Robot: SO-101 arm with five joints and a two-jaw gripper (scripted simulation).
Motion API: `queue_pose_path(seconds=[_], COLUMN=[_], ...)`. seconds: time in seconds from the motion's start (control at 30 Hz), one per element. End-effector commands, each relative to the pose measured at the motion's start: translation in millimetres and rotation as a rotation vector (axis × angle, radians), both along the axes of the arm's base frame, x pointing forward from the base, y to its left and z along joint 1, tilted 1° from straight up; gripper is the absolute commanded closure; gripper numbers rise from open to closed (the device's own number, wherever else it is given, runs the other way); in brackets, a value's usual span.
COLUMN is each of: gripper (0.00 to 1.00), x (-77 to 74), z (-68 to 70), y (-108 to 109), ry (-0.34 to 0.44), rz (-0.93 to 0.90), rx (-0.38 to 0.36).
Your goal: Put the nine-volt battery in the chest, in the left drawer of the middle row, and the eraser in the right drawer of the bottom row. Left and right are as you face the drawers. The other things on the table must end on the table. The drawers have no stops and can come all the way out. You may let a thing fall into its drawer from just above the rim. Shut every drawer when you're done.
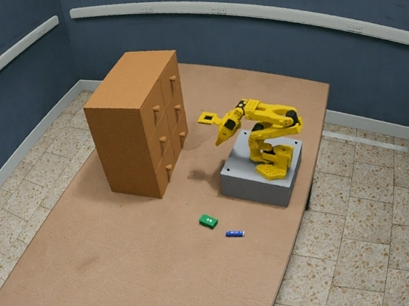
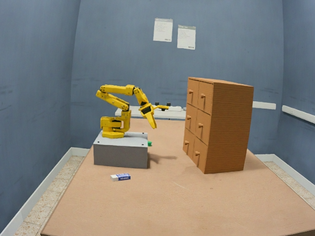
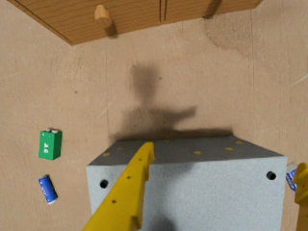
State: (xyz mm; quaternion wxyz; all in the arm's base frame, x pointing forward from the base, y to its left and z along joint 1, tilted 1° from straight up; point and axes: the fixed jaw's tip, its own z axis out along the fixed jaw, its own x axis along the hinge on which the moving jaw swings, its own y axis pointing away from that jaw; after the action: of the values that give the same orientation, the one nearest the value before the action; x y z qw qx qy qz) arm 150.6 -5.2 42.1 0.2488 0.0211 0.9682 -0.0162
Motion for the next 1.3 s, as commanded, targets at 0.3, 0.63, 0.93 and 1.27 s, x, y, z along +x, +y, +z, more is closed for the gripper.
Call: queue_pose_path(seconds=[0.3,0.63,0.93,1.27], gripper=[0.55,0.64,0.71,0.79], x=[23.6,53.8,57.5,57.5], z=[19.5,73.8,93.2,93.2], y=[14,51,63,63], ry=[-0.198,-0.582,-0.699,-0.699], rz=[0.084,0.23,0.274,0.274], rx=[-0.001,0.06,0.095,0.095])
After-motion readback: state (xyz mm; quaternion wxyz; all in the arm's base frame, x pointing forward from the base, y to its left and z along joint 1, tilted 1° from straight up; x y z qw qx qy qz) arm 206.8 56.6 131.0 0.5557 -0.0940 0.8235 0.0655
